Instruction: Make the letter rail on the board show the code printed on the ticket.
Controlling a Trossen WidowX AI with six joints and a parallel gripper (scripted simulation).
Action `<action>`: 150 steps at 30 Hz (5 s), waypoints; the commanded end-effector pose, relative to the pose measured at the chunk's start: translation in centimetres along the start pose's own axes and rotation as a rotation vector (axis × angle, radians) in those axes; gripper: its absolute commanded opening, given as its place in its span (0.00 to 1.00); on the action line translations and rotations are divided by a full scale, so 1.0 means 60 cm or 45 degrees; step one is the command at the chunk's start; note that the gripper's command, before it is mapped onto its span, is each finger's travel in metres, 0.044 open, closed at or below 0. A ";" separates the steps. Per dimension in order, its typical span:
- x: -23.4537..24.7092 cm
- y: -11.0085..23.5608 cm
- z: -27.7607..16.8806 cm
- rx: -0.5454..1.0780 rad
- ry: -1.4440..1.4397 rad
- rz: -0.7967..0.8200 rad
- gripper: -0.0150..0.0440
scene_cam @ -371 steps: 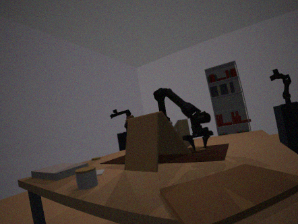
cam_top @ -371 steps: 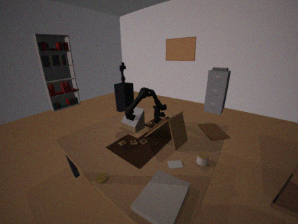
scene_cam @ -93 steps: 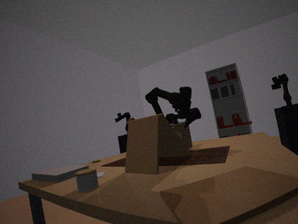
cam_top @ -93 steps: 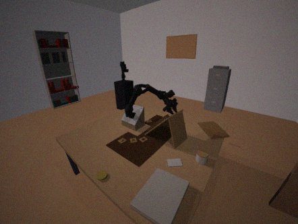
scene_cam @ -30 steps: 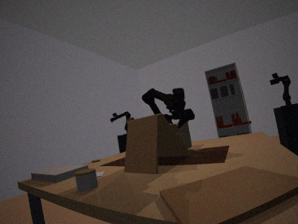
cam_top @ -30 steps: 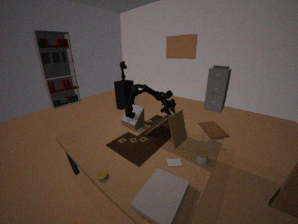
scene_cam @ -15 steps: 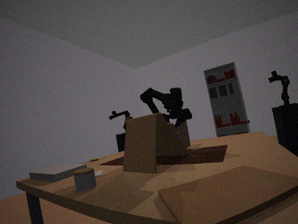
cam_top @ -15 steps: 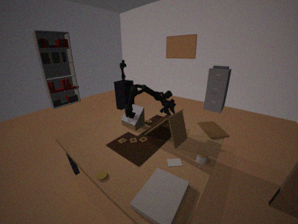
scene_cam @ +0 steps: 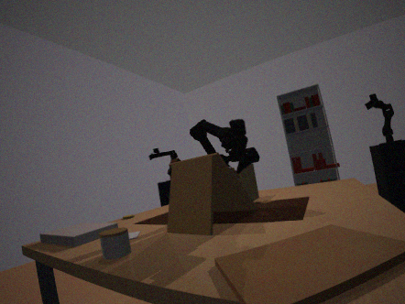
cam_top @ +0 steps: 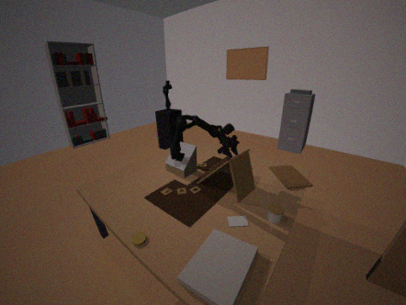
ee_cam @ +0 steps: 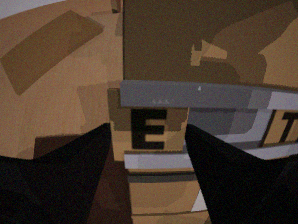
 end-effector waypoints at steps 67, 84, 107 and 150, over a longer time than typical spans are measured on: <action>-0.071 -0.001 0.001 0.003 0.008 0.003 0.25; -0.089 -0.001 0.002 0.003 0.009 0.003 0.25; -0.112 -0.001 0.004 0.004 0.010 0.002 0.25; -0.122 0.028 0.006 0.005 0.011 0.003 0.75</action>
Point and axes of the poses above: the point midway between the two fingers, 35 mm back from their tips, its own y axis back along the fingers, its own x axis across the jaws, z = x × y, the point moved 9 cm from there along y, back along the fingers, and after that the axes turned 3 degrees about -y, right-handed, at the moved point
